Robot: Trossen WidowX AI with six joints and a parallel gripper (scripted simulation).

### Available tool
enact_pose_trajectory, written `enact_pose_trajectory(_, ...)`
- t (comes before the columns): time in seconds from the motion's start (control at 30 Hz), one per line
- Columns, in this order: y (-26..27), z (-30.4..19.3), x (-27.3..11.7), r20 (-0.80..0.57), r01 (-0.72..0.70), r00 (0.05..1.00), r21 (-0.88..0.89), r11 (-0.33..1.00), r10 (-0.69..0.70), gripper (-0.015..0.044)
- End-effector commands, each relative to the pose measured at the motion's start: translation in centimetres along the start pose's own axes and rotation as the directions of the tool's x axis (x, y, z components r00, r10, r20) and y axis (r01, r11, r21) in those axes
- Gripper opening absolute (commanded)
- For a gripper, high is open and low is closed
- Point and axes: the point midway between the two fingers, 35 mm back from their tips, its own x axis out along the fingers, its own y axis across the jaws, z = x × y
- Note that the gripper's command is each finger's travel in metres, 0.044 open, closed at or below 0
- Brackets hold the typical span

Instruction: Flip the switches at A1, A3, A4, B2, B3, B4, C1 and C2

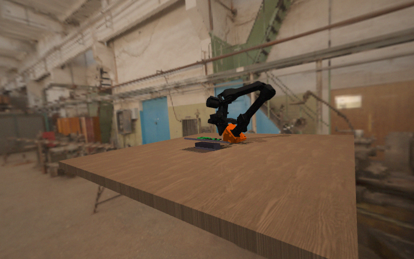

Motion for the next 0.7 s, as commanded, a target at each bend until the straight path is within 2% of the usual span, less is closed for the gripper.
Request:
enact_pose_trajectory(0.0,0.1,0.0,0.5,0.007,-0.004,1.000,-0.001,1.000,0.004,0.0000)
enact_pose_trajectory(0.67,0.1,0.0,1.6,0.007,-0.004,1.000,-0.001,1.000,0.004,0.0000)
